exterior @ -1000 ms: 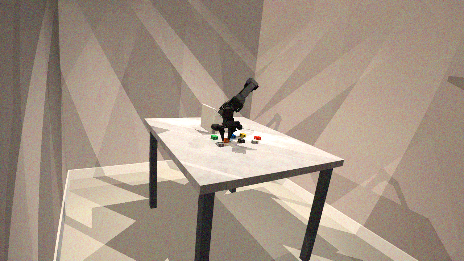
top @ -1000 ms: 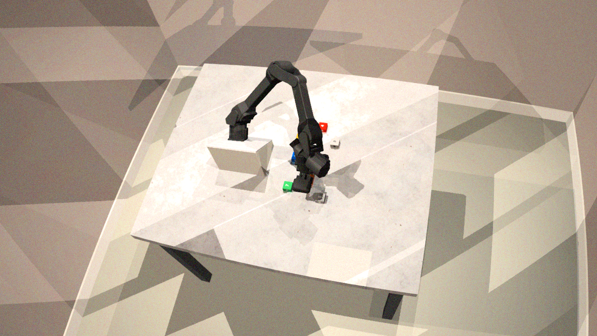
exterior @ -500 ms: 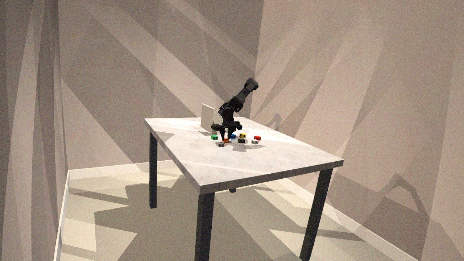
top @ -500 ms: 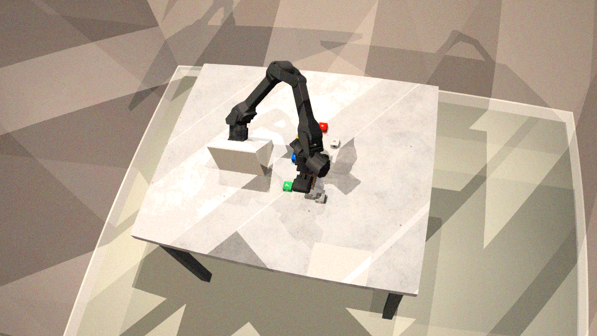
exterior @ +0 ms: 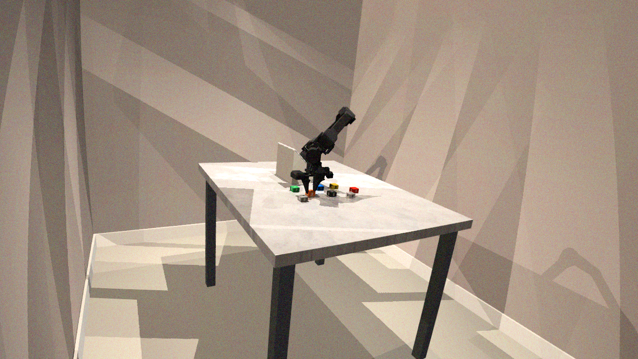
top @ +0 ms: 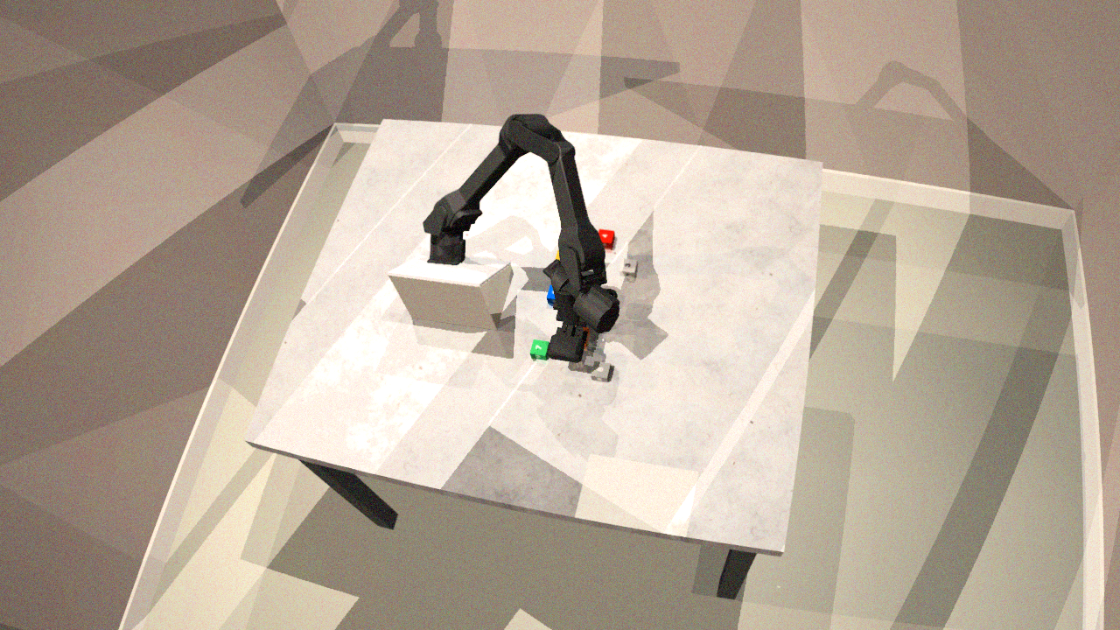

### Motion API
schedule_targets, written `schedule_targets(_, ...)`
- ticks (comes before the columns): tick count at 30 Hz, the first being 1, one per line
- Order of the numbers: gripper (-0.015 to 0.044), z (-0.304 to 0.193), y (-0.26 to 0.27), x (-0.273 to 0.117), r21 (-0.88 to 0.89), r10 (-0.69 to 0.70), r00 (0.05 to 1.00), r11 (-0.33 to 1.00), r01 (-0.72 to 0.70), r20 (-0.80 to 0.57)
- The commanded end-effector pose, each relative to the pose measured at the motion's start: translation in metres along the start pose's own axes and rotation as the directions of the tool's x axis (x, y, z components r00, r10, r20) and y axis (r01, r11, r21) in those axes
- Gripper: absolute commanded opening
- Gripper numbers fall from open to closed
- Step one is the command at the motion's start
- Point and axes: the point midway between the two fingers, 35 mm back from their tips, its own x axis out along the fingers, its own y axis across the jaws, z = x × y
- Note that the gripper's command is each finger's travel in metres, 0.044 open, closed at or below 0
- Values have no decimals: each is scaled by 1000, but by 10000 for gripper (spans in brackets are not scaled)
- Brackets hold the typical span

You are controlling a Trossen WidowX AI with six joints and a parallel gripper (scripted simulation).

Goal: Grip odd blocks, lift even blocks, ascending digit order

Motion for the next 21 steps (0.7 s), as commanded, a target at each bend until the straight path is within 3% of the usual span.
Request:
schedule_targets(1, 120, 0, 0, 1, 4, 4, 1000, 1000, -4, 1)
schedule_targets(3, 120, 0, 0, 1, 4, 4, 1000, 1000, -4, 1)
schedule_targets(14, 400, 0, 0, 1, 4, 4, 1000, 1000, -4, 1)
schedule_targets(17, 400, 0, 0, -2, 4, 4, 1000, 1000, -4, 1)
schedule_targets(21, 400, 0, 0, -36, 4, 2, 1000, 1000, -2, 1)
